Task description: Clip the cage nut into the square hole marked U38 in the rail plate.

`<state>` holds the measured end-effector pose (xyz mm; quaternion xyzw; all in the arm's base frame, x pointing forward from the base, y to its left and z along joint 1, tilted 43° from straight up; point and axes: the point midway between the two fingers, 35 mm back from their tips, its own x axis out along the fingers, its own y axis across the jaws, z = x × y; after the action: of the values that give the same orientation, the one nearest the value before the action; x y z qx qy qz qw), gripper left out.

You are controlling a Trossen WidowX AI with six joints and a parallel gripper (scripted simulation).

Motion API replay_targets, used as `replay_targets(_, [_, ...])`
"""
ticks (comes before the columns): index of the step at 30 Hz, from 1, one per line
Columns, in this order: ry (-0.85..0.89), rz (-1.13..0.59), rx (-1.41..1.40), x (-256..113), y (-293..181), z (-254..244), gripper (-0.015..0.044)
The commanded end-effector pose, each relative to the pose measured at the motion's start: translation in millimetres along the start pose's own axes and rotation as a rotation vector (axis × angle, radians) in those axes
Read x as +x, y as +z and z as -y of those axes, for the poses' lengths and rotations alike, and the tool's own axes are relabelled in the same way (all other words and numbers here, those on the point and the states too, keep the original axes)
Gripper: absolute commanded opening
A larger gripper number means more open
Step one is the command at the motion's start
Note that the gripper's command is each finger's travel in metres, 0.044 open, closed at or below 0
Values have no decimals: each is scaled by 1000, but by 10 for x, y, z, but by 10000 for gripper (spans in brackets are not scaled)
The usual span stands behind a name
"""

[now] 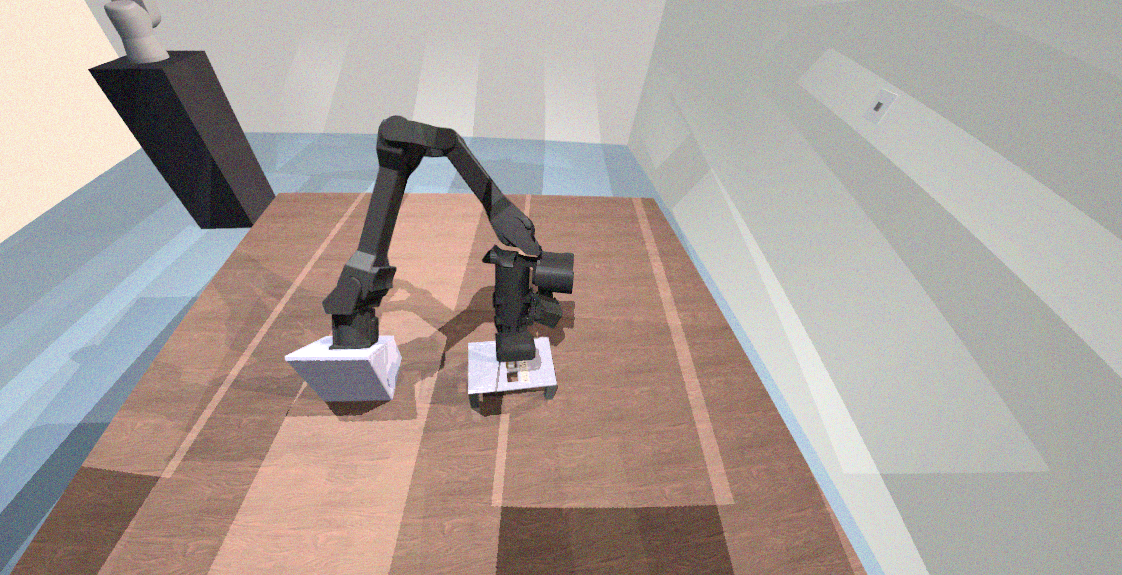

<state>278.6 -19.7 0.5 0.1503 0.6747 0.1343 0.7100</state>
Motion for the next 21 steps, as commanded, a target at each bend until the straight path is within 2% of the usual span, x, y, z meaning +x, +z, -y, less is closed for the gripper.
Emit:
replay_targets(1, [11,5,-1,-16,18,17,32])
replay_targets(21, [49,5,-1,-14,18,33,32])
